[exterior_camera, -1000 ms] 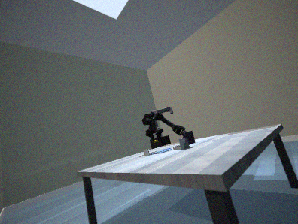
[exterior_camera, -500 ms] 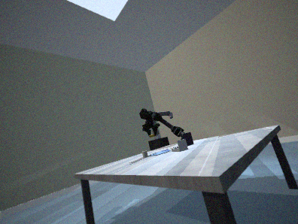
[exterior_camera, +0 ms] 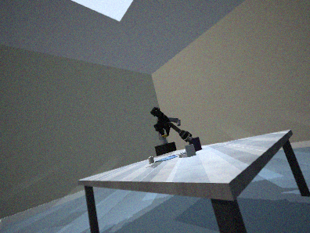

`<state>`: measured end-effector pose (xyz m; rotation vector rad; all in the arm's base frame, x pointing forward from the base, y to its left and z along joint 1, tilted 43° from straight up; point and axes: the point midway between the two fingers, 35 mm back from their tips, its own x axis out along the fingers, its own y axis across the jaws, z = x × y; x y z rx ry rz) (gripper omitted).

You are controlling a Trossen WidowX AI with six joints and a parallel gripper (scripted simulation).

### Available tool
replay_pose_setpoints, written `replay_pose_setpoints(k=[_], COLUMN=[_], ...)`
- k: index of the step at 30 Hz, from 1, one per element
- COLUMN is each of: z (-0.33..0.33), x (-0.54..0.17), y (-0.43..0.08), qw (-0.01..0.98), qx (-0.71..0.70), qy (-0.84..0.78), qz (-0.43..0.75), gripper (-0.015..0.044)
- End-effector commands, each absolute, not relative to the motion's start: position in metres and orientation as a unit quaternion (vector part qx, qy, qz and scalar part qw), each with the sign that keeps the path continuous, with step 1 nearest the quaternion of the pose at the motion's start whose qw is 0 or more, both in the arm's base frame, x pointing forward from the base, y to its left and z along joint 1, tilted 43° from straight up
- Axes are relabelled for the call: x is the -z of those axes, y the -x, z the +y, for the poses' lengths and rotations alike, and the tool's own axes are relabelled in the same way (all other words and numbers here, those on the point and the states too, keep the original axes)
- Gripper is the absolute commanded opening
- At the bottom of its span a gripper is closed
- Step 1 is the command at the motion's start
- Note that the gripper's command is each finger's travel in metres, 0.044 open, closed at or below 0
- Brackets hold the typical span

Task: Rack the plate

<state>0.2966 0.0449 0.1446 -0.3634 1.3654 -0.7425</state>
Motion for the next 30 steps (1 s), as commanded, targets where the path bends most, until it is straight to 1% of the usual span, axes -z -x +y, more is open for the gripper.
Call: replay_pose_setpoints(k=[1,5,12,30], z=[0.072,0.093,0.093,0.068], x=[-0.118,-0.097,-0.094,-0.045], y=[-0.278,-0.258,-0.257,-0.251], qw=[0.699,0.7,0.697,0.634], qx=[0.366,0.402,0.4,0.237], qy=[0.13,0.098,0.097,0.088], qz=[0.601,0.582,0.587,0.73], gripper=[0.0,0.0,0.0,0.0])
